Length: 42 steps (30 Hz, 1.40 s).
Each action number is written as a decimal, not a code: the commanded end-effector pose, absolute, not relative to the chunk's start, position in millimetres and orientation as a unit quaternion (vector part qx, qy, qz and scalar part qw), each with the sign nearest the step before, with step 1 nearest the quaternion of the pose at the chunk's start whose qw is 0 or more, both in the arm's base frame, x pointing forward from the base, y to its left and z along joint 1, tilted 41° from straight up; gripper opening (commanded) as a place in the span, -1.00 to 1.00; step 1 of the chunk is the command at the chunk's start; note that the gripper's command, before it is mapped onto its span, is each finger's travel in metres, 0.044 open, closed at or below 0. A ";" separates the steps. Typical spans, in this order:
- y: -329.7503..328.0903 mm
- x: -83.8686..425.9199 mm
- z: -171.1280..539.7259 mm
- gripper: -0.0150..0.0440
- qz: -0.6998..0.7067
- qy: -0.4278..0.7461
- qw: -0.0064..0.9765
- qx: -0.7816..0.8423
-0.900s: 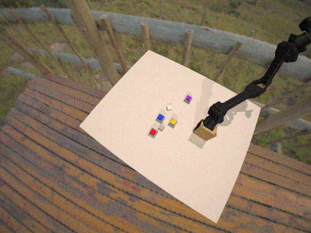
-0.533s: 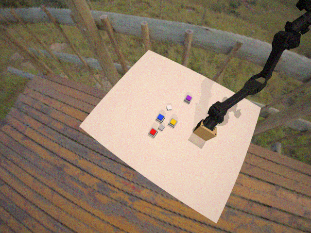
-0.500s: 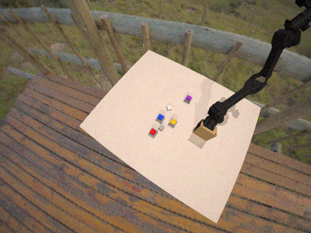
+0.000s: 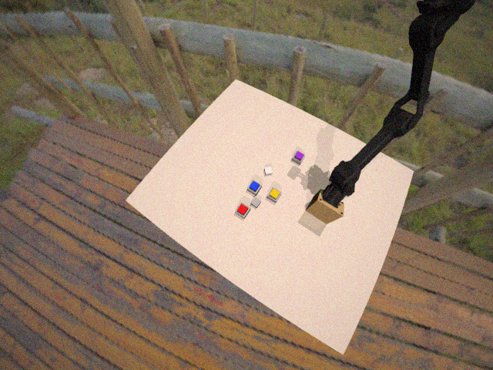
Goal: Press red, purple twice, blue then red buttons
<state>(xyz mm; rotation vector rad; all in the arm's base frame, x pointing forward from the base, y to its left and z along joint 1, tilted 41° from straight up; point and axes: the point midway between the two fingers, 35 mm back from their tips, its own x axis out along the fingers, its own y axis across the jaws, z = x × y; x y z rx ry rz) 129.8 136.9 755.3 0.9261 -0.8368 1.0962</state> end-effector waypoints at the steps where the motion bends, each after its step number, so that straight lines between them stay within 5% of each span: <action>1: 179.8 185.2 725.3 0.86 0.469 -0.296 0.721 0.416; 13: 296.9 344.3 557.4 0.86 0.359 -0.023 0.849 0.388; 23: 340.9 421.4 354.8 0.86 0.215 0.210 0.903 0.307; 33: 316.2 424.4 131.2 0.86 0.029 0.432 0.887 0.158; 42: 227.3 353.4 -39.3 0.86 -0.159 0.603 0.780 -0.054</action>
